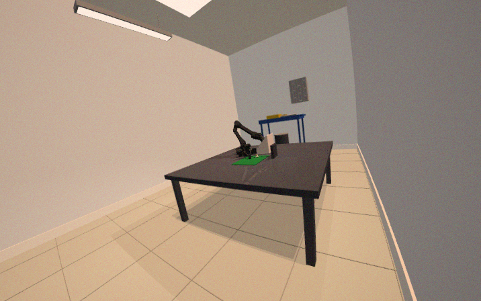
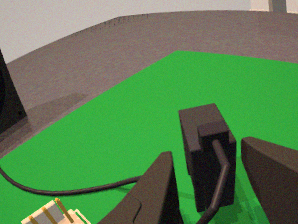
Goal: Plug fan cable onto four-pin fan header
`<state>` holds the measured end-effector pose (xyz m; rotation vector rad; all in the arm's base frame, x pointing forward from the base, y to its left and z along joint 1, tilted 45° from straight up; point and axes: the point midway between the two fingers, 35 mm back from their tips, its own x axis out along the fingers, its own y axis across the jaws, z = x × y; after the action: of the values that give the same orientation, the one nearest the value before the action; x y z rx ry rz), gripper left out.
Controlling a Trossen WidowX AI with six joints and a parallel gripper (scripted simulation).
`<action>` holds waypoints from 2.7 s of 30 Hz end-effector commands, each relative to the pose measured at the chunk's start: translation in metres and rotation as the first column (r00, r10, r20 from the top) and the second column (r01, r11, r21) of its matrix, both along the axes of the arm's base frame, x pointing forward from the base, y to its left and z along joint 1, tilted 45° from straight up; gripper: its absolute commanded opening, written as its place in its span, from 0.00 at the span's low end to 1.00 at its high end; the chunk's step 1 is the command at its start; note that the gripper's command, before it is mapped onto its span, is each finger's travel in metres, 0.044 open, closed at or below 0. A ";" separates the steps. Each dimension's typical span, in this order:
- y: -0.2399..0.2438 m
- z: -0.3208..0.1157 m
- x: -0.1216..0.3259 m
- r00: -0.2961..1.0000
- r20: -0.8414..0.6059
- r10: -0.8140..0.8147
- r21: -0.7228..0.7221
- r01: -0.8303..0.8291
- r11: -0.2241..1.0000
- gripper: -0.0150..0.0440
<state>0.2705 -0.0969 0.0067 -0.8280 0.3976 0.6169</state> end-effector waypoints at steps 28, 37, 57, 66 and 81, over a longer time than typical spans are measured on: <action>-0.004 0.067 -0.059 1.000 0.006 0.005 -0.008 -0.005 1.000 0.49; 0.003 0.074 -0.067 0.999 -0.045 0.003 0.015 -0.003 1.000 0.67; 0.027 0.047 -0.069 0.882 -0.471 -0.027 0.060 0.063 0.996 1.00; 0.034 0.039 -0.072 0.781 -0.620 -0.079 0.007 0.106 0.994 1.00; 0.041 0.034 -0.078 0.599 -0.767 -0.232 -0.167 0.163 0.972 1.00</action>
<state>0.1927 -0.0560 0.0405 -0.5246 1.2607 0.7647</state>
